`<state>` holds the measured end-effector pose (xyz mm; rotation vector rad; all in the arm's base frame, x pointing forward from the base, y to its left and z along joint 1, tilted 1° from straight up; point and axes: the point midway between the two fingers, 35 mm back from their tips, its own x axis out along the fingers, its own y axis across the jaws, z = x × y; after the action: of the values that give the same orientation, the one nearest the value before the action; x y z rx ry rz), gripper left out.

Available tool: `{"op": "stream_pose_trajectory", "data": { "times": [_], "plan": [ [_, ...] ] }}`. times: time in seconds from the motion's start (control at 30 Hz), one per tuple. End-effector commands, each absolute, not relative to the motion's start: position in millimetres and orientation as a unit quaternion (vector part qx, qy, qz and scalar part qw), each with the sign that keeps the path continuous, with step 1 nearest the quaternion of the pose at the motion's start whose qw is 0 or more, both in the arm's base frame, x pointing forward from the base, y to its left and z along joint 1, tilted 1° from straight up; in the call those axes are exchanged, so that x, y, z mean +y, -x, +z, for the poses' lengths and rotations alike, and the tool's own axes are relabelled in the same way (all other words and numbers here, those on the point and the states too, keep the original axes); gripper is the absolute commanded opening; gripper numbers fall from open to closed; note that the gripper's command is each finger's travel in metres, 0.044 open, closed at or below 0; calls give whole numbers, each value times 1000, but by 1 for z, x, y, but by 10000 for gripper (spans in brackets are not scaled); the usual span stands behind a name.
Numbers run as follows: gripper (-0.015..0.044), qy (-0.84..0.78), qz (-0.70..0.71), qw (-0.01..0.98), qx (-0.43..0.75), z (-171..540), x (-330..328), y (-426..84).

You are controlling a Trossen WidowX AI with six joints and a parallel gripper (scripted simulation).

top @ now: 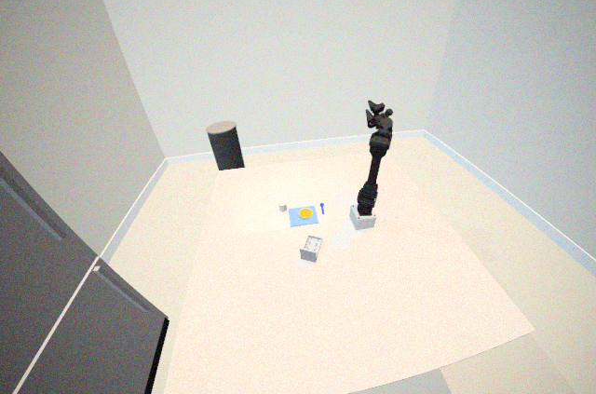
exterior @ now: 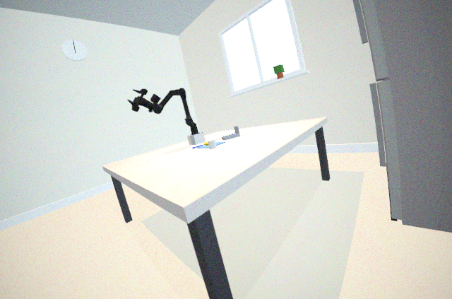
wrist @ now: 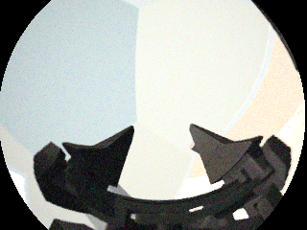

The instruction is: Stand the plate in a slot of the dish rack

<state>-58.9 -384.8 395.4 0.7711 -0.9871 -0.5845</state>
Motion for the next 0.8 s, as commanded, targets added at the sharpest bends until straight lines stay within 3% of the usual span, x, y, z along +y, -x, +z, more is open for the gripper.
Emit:
{"op": "stream_pose_trajectory", "data": {
  "times": [0.0, 0.77],
  "plan": [
    [400, -356, -270, 770, -455, 395, -385, 59],
    [400, -413, -254, 766, -422, 371, -416, -24]
  ]
}}
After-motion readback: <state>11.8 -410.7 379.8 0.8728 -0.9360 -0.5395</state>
